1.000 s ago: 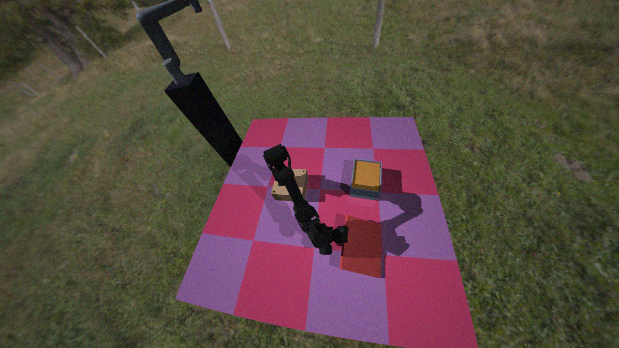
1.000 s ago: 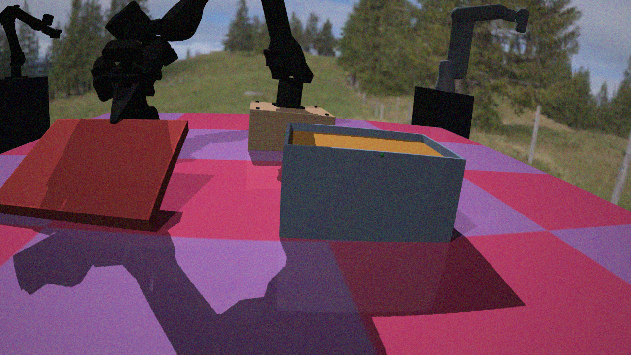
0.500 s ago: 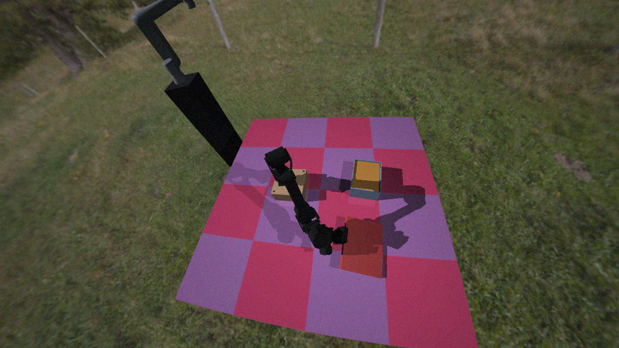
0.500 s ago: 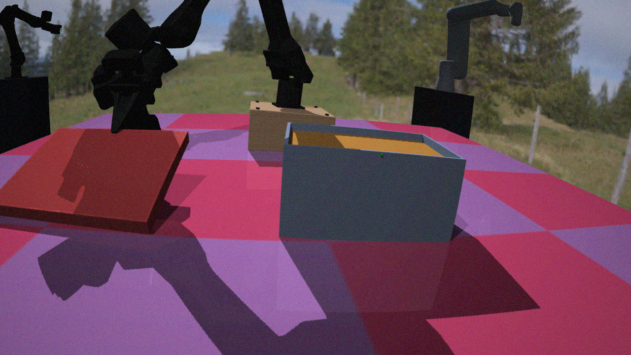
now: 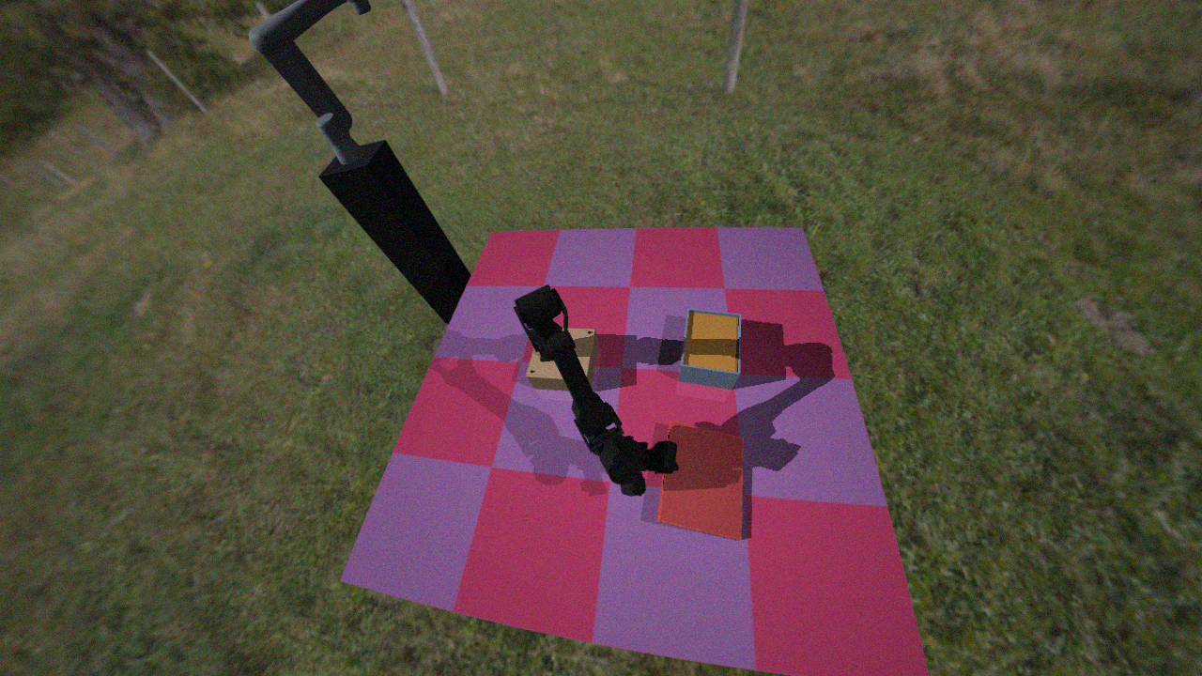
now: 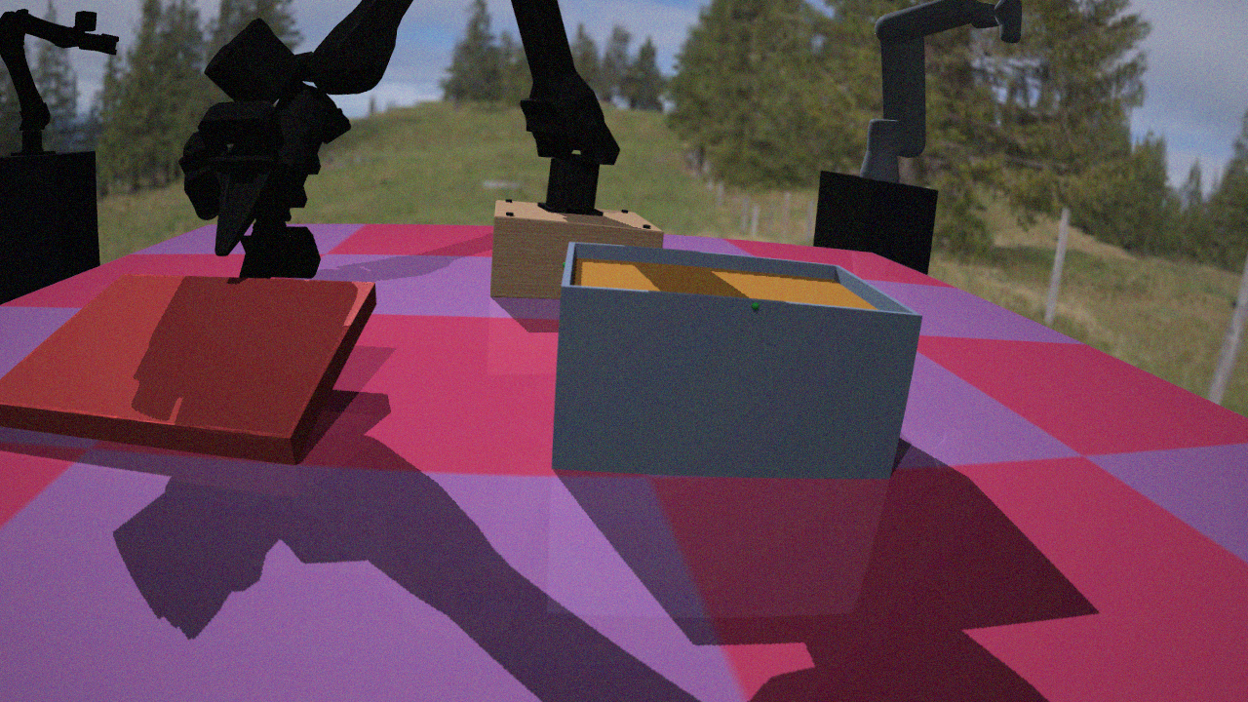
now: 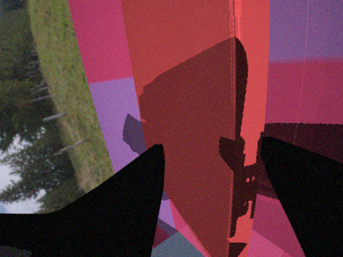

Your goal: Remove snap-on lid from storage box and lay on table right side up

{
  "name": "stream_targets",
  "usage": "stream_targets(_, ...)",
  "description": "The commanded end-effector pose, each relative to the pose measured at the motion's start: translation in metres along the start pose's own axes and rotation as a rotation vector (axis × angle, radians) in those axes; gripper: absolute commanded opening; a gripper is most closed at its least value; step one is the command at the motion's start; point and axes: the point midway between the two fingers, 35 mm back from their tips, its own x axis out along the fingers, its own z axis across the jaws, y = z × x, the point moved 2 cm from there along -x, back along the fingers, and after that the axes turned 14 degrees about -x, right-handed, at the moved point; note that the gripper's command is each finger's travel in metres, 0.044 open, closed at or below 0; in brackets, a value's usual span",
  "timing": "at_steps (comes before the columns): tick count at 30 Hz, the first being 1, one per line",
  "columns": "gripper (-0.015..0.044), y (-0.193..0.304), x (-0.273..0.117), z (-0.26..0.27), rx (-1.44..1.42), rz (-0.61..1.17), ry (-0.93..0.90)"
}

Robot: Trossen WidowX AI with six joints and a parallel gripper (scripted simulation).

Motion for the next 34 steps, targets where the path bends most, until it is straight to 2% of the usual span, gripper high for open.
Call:
stream_targets(1,0.0327,0.001,-0.002,-0.002,-0.002,-0.001,0.001)
stream_targets(5,0.0433,0.002,-0.008,-0.008,-0.002,-0.001,0.001)
stream_targets(6,0.044,0.003,-0.009,-0.009,-0.002,-0.001,0.001)
stream_targets(34,0.044,0.011,-0.052,-0.045,-0.002,0.0,0.006)
